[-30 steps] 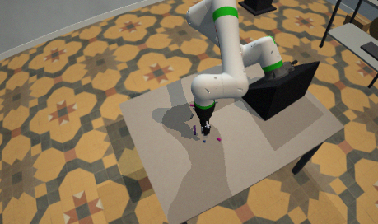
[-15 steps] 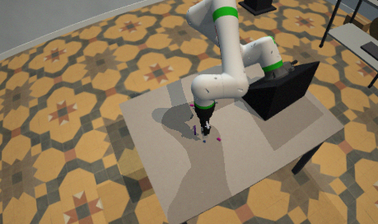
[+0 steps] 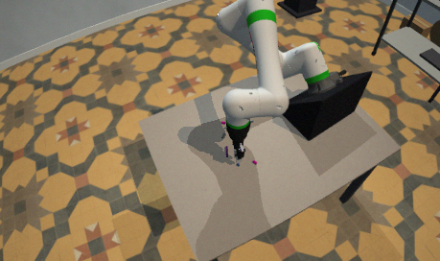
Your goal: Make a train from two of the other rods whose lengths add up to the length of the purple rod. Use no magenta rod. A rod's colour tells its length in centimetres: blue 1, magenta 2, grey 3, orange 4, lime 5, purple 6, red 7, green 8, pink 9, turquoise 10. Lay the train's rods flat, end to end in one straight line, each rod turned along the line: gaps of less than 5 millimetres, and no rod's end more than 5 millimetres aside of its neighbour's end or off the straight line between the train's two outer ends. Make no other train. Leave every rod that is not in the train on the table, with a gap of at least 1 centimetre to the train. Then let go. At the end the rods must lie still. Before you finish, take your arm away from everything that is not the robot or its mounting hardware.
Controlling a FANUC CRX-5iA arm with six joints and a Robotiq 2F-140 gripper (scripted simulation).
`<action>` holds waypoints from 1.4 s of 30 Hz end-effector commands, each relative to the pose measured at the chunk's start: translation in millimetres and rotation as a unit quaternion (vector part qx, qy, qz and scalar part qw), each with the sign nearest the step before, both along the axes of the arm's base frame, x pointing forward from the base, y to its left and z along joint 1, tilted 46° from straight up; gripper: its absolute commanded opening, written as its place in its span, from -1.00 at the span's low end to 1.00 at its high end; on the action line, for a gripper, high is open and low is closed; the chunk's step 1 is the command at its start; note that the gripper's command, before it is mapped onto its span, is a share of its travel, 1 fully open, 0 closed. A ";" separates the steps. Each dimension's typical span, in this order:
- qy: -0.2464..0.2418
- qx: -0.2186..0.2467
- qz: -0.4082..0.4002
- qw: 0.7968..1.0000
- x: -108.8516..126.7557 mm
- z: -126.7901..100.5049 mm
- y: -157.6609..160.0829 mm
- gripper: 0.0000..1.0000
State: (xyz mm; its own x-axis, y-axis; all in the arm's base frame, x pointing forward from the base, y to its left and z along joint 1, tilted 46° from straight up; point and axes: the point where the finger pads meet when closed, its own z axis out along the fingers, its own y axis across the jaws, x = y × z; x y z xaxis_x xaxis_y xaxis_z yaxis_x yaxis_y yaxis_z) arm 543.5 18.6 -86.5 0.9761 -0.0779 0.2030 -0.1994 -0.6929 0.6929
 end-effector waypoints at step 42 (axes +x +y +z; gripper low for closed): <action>0.000 0.000 0.000 1.000 3.4 -27.1 -27.4 -0.71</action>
